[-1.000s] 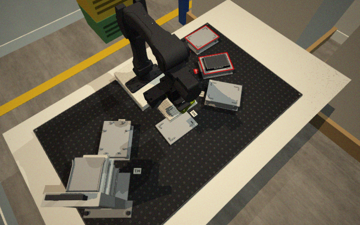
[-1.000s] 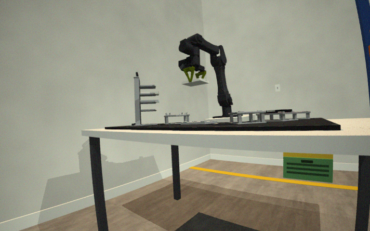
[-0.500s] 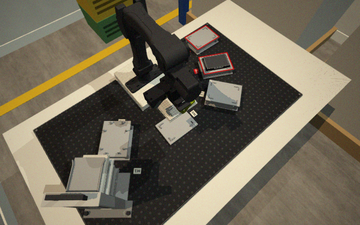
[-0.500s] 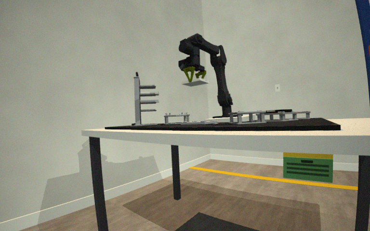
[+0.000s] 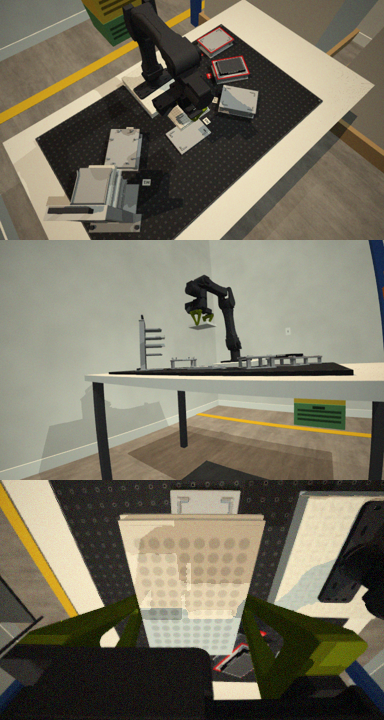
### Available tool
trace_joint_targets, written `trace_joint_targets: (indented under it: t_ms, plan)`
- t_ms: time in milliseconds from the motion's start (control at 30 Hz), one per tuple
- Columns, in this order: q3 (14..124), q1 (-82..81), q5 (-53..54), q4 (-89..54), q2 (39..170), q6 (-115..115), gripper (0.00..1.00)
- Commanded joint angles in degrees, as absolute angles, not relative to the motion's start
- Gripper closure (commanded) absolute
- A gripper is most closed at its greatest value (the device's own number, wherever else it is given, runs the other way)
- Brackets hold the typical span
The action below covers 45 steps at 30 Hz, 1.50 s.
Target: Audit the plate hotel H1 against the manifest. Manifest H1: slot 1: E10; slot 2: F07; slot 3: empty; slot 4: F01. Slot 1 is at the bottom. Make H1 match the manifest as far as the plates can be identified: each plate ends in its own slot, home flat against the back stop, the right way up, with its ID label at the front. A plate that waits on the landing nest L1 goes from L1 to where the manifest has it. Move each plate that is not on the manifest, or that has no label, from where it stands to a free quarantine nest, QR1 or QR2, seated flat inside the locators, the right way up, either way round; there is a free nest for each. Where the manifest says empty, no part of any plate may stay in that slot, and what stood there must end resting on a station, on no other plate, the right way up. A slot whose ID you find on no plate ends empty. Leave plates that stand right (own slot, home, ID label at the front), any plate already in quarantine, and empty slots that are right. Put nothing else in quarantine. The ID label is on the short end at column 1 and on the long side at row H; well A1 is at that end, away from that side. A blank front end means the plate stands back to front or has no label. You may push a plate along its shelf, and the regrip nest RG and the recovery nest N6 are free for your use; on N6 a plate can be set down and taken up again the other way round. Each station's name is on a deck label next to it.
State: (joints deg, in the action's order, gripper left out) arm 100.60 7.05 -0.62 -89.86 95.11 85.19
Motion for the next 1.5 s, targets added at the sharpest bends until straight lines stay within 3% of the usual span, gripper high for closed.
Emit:
trace_joint_targets:
  t_ms: [0,1467]
  plan:
    - [101.0,7.4,-0.6,-90.0,94.9,84.5,0.14]
    - [101.0,8.9,-0.4,-90.0,94.9,82.2,0.14]
